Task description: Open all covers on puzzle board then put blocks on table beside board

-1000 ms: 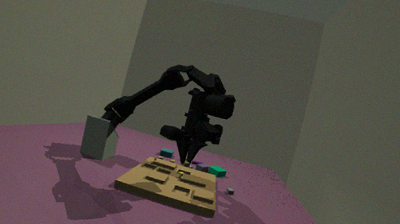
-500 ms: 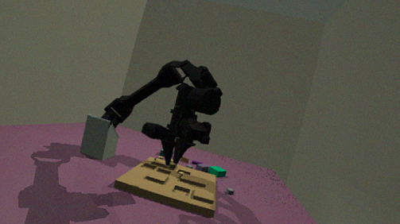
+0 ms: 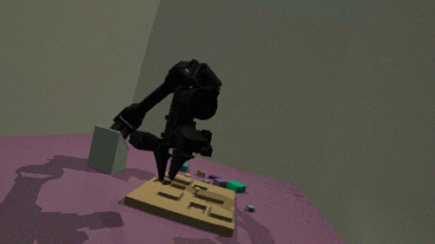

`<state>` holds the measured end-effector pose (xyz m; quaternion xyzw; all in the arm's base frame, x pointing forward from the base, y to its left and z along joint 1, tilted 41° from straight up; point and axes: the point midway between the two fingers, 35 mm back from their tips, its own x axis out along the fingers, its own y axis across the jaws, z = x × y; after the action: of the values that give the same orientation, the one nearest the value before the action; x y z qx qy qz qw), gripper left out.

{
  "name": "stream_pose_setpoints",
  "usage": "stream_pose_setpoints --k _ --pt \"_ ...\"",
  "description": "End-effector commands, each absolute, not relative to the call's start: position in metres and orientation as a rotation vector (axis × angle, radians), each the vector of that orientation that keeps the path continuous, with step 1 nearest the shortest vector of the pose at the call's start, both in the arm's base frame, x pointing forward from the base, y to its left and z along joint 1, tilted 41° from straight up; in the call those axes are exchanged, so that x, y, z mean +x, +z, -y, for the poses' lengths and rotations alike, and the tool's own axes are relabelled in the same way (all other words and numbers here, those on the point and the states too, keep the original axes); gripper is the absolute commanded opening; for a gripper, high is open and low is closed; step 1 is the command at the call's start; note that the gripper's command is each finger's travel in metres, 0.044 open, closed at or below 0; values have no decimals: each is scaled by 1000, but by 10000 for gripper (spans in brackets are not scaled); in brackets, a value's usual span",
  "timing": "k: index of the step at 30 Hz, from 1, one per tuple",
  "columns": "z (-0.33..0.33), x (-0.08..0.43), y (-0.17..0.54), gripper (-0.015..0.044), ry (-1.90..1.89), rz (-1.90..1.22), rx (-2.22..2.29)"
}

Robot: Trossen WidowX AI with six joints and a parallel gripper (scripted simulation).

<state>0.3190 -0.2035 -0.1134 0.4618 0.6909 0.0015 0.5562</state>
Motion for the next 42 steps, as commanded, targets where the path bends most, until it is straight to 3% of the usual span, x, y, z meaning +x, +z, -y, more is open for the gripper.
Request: stream_pose_setpoints --k 1,42 --pt "213 309 -123 80 5 -1632 1088" --pt "188 304 -177 80 9 -1631 1090"
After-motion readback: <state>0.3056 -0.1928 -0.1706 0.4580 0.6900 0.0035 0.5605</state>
